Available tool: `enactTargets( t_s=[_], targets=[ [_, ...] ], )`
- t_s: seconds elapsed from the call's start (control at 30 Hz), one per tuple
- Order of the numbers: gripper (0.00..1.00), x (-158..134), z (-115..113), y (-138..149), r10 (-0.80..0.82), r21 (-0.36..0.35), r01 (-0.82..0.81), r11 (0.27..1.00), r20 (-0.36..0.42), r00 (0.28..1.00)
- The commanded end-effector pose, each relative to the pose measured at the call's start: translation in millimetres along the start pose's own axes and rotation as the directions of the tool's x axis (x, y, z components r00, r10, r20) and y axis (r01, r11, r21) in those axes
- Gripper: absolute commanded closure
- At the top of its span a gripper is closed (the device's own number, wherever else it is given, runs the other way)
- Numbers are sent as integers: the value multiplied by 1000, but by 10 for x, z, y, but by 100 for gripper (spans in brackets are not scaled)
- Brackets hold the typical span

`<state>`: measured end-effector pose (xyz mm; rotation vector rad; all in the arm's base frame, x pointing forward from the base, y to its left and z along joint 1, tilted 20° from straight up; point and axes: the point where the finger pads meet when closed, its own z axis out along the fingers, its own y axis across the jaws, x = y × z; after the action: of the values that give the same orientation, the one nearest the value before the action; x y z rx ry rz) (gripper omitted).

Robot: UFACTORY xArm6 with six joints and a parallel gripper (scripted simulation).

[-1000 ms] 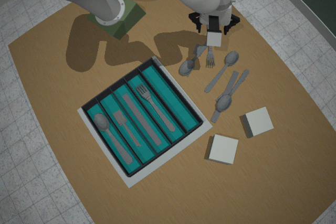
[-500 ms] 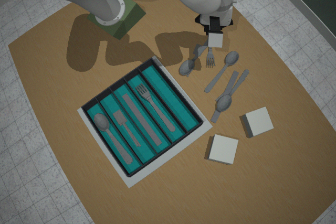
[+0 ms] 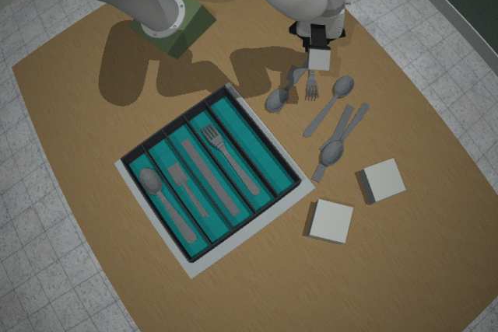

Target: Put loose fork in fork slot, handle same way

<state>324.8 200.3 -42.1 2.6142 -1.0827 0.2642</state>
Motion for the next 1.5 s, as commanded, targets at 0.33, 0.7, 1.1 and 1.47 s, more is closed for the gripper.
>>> enactTargets(
  t_s=[0.33, 0.7, 1.1, 1.47],
  targets=[
    [70, 3, -12, -15, 1, 4, -1, 1000, 0, 1000],
    [70, 2, 24, -16, 1, 3, -1, 1000, 1, 1000],
    [70, 0, 163, -20, 1, 3, -1, 1000, 2, 1000],
    [70, -2, 299, -25, 1, 3, -1, 1000, 2, 1000]
  ],
)
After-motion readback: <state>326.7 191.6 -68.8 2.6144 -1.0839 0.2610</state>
